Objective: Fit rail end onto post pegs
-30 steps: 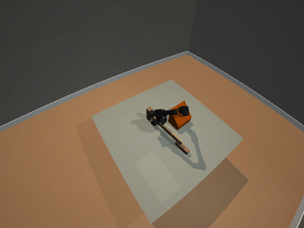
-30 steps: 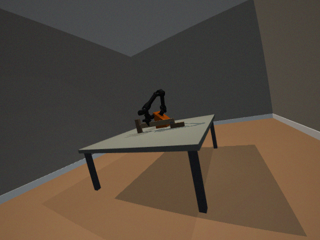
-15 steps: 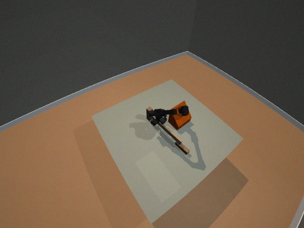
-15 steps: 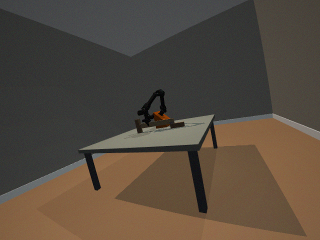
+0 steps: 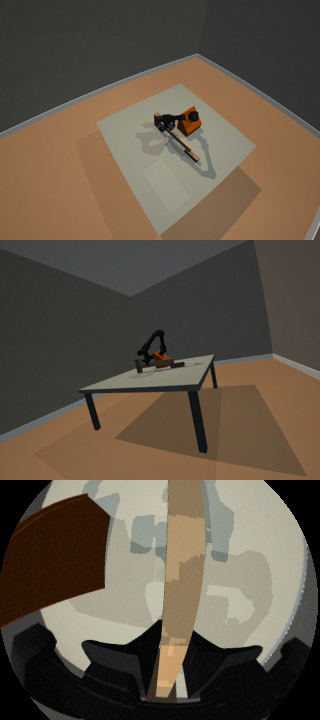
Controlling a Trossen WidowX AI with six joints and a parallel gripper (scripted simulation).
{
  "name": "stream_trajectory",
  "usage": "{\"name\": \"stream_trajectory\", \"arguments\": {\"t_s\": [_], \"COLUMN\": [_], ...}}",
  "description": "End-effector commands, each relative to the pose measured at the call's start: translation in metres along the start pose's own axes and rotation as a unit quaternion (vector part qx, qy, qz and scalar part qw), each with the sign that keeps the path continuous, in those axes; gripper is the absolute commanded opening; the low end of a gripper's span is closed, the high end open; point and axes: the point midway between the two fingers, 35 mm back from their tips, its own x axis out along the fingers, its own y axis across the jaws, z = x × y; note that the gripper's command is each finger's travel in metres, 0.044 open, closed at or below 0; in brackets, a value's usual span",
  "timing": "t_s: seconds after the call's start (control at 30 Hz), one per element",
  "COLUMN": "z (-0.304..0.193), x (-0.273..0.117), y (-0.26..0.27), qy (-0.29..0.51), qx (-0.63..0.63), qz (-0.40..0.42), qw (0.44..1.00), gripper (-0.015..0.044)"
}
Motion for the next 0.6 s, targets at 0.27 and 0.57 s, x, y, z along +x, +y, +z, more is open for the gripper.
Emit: {"name": "stream_trajectory", "arguments": {"t_s": [0.27, 0.57], "z": [-0.0056, -0.0084], "x": [-0.0021, -0.0023], "y": [-0.0019, -0.002], "qy": [0.002, 0.003], "qx": [-0.001, -0.001], "qz": [-0.004, -0.004], "qw": [1.0, 1.0], "gripper": [0.0, 0.0]}}
